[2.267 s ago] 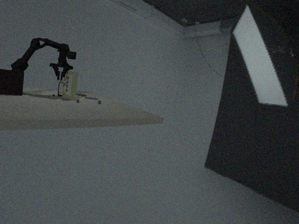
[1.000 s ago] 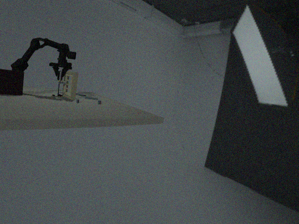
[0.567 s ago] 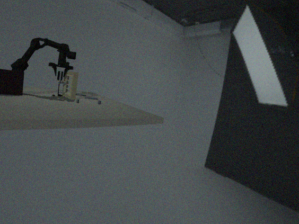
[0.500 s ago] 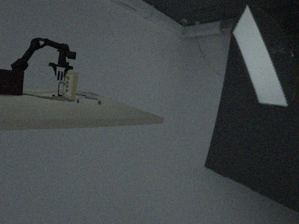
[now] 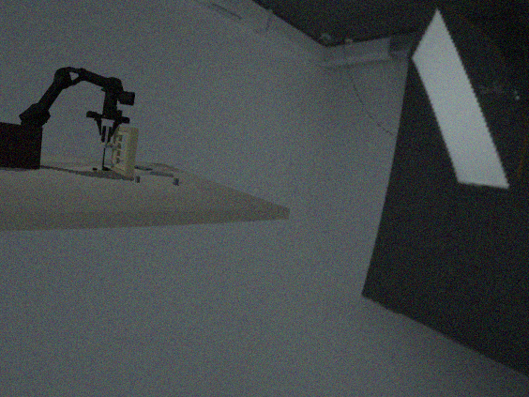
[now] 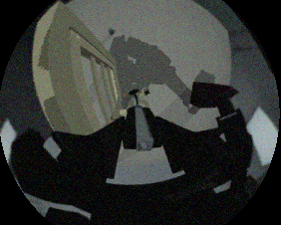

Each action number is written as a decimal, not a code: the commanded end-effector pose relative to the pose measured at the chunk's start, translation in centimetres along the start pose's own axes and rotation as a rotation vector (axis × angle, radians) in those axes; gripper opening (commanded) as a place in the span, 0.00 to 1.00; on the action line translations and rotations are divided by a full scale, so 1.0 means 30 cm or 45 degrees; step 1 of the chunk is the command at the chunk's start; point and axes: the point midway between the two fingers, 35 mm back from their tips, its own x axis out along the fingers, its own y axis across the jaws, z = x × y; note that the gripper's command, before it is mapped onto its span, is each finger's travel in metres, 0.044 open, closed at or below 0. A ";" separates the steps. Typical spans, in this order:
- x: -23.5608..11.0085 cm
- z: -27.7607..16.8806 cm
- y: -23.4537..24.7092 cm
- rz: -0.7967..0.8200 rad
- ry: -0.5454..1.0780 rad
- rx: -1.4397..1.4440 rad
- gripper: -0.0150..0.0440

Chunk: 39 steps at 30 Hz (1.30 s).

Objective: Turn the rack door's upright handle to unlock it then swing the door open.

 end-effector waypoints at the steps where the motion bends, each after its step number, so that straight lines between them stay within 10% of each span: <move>1: 0.000 0.001 0.002 0.001 -0.001 0.004 0.59; 39: 0.000 0.014 -0.015 0.001 -0.001 -0.206 0.30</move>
